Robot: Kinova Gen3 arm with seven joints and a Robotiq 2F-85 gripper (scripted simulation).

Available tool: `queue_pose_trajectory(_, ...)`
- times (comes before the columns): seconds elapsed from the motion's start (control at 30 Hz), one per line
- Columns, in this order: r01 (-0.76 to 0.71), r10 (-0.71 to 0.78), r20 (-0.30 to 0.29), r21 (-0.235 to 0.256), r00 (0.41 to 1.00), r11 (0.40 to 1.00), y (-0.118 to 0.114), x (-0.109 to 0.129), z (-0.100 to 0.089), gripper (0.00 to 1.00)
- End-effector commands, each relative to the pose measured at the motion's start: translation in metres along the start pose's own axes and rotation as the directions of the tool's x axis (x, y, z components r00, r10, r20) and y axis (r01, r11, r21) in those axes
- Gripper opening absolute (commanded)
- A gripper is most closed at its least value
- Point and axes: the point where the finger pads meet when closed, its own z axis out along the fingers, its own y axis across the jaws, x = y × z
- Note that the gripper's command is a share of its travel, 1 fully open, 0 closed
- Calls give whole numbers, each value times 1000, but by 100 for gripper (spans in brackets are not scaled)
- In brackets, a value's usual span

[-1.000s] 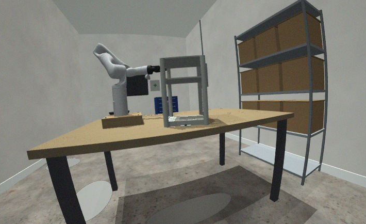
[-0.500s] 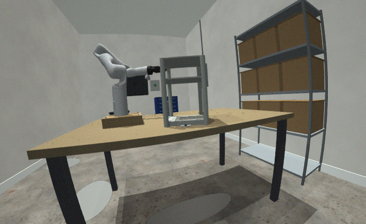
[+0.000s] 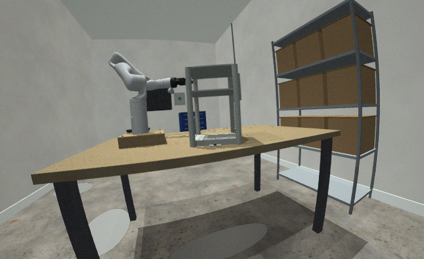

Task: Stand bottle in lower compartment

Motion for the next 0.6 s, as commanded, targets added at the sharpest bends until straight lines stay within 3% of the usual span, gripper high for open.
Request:
queue_pose_trajectory(0.0,3,-3,4,3,1000,1000,-1,2,1,73)
queue_pose_trajectory(0.57,3,-3,4,3,1000,1000,-1,22,1,73)
